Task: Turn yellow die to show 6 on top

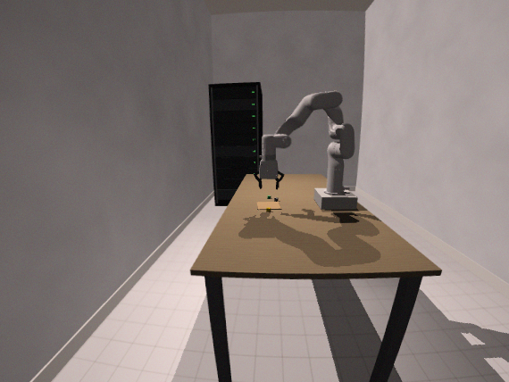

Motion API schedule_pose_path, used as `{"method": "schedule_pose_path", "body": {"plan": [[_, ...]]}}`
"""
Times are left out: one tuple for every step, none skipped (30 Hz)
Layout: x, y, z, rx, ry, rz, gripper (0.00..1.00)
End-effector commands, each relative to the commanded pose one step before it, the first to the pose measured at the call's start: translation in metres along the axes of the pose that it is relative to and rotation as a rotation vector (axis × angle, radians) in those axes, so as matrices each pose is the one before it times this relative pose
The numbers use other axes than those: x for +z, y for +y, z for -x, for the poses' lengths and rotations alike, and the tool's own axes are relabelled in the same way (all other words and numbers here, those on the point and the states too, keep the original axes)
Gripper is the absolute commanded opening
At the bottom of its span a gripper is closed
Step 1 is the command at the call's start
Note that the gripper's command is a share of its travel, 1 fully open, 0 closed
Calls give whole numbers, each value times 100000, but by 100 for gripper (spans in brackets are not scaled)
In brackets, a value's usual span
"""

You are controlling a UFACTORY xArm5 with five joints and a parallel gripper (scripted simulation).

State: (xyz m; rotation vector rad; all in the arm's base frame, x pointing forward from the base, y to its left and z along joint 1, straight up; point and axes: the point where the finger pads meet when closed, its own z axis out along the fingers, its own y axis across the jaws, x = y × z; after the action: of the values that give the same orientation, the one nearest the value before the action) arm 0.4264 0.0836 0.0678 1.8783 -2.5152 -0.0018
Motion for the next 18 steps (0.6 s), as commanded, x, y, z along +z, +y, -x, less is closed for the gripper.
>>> {"method": "schedule_pose_path", "body": {"plan": [[120, -143, 80, -16020, -161, -377, 100], [65, -6, 4, -3970, 0, 1, 100], [30, -3, 2, -1805, 0, 1, 100], [67, -6, 4, -4097, 0, 1, 100], [33, -3, 2, -2001, 0, 1, 100], [64, -6, 3, -3904, 0, 1, 100], [41, -4, 2, -2502, 0, 1, 100], [57, -5, 2, -3453, 0, 1, 100], [49, -5, 2, -2990, 0, 1, 100], [4, 0, 0, -253, 0, 0, 100], [93, -8, 3, -5662, 0, 2, 100], [22, -2, 1, -1307, 0, 0, 100], [0, 0, 0, 0, 0, 0, 100], [0, 0, 0, 0, 0, 0, 100], [119, -11, 4, -7221, 0, 2, 100], [83, -7, 2, -5007, 0, 2, 100], [36, -3, 1, -2178, 0, 1, 100], [4, 0, 0, -267, 0, 0, 100]]}}
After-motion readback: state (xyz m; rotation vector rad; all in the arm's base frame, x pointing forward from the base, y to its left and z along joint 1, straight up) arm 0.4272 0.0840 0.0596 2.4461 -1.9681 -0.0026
